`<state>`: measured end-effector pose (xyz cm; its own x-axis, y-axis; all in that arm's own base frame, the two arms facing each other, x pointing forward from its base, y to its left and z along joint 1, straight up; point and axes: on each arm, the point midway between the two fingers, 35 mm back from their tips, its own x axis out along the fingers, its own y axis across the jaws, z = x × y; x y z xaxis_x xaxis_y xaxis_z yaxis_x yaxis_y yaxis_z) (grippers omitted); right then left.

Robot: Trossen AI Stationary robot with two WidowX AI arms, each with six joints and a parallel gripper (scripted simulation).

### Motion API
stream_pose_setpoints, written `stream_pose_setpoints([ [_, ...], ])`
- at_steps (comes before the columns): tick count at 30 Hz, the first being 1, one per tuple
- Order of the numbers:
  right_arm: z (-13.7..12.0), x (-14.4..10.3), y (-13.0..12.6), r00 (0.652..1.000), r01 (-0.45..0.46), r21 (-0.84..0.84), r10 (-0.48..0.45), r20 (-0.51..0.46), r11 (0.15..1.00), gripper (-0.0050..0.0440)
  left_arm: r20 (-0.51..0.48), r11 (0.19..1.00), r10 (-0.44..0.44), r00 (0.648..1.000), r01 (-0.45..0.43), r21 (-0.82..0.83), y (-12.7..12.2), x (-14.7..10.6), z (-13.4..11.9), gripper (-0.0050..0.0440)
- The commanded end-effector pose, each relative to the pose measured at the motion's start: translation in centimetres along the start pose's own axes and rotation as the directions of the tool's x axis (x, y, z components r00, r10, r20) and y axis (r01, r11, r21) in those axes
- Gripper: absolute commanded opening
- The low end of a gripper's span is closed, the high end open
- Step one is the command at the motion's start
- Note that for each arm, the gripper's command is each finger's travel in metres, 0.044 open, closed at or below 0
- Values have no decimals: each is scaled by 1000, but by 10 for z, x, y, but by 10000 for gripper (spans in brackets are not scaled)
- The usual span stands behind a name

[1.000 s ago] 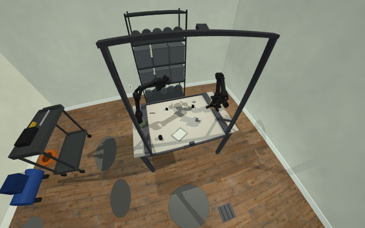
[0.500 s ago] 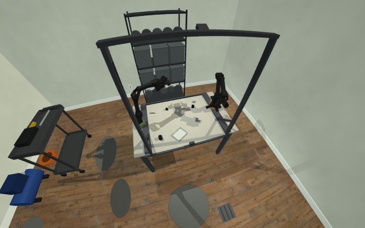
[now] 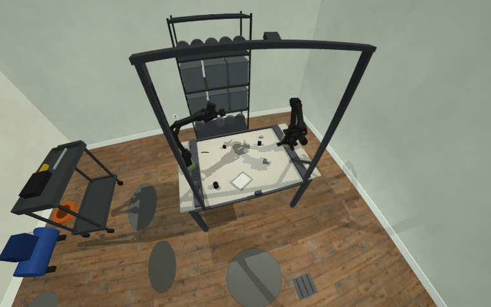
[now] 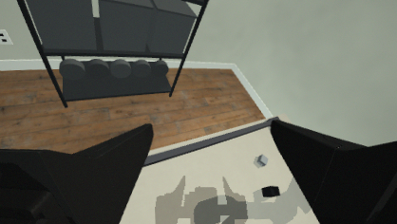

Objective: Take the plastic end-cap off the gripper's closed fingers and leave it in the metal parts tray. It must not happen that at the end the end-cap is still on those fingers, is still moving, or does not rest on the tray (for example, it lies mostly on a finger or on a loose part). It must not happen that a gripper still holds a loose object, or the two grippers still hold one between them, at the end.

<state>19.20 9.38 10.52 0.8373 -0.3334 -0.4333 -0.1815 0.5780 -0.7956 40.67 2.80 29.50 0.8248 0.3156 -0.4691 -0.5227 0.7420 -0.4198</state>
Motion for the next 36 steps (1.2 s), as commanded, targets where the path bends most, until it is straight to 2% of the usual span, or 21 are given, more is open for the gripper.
stream_pose_setpoints([
  [1,3,-1,-1,1000,-2,12,2,6,1000,0,46,993,-97,994,94,64,-1,-19,7,440],
  [4,3,-1,-1,1000,-2,12,2,6,1000,0,73,979,-166,983,156,129,0,-30,6,440],
  [6,3,-1,-1,1000,-2,12,2,6,1000,0,73,979,-166,983,156,129,0,-30,6,440],
  [10,3,-1,-1,1000,-2,12,2,6,1000,0,114,948,-256,960,226,223,2,-44,5,440],
  [16,3,-1,-1,1000,-2,12,2,6,1000,0,179,878,-385,905,300,374,6,-68,1,440],
  [21,3,-1,-1,1000,-2,12,2,6,1000,0,227,814,-472,852,321,485,9,-85,-2,440],
  [23,3,-1,-1,1000,-2,12,2,6,1000,0,227,814,-472,852,321,485,9,-85,-2,440],
  [31,3,-1,-1,1000,-2,12,2,6,1000,0,263,749,-542,798,317,583,13,-100,-9,440],
  [36,3,-1,-1,1000,-2,12,2,6,1000,0,269,736,-555,788,314,599,14,-102,-11,440],
])
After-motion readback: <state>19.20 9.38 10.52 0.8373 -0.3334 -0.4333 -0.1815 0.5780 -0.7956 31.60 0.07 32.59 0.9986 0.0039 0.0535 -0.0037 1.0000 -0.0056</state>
